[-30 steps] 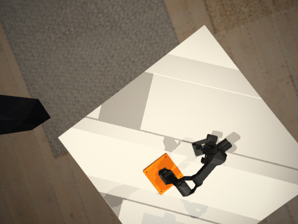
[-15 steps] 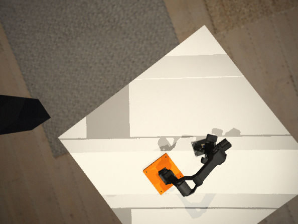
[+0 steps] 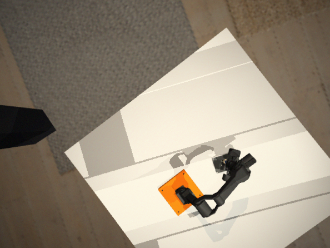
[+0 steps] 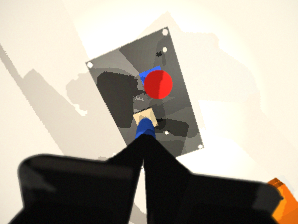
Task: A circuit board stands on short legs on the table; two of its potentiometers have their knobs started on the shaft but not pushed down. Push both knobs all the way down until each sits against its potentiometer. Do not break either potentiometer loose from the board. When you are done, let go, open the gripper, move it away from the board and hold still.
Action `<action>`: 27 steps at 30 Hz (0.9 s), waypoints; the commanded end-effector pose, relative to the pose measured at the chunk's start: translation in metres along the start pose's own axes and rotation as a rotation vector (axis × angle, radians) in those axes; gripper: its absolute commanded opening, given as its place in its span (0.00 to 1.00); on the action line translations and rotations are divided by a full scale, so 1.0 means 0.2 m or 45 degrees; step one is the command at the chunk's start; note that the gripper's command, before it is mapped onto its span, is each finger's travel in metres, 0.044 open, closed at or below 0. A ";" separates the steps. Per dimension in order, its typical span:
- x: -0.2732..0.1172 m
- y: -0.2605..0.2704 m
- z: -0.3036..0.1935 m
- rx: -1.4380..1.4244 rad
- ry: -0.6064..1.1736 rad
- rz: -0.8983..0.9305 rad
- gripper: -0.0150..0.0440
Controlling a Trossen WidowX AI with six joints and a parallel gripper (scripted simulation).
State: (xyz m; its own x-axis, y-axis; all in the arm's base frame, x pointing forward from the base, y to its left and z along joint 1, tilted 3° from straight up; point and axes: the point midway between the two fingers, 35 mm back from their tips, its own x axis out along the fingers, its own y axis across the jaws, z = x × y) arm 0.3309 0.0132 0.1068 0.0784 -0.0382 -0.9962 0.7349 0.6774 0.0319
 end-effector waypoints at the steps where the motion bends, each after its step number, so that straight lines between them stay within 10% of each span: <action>1: 0.00 0.00 0.00 0.005 0.005 0.001 0.25; 27: 0.03 0.00 0.00 0.005 0.005 0.001 0.25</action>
State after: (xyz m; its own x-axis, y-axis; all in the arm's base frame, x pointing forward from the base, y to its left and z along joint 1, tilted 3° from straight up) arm 0.3308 0.0132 0.1052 0.0790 -0.0380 -0.9962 0.7351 0.6772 0.0325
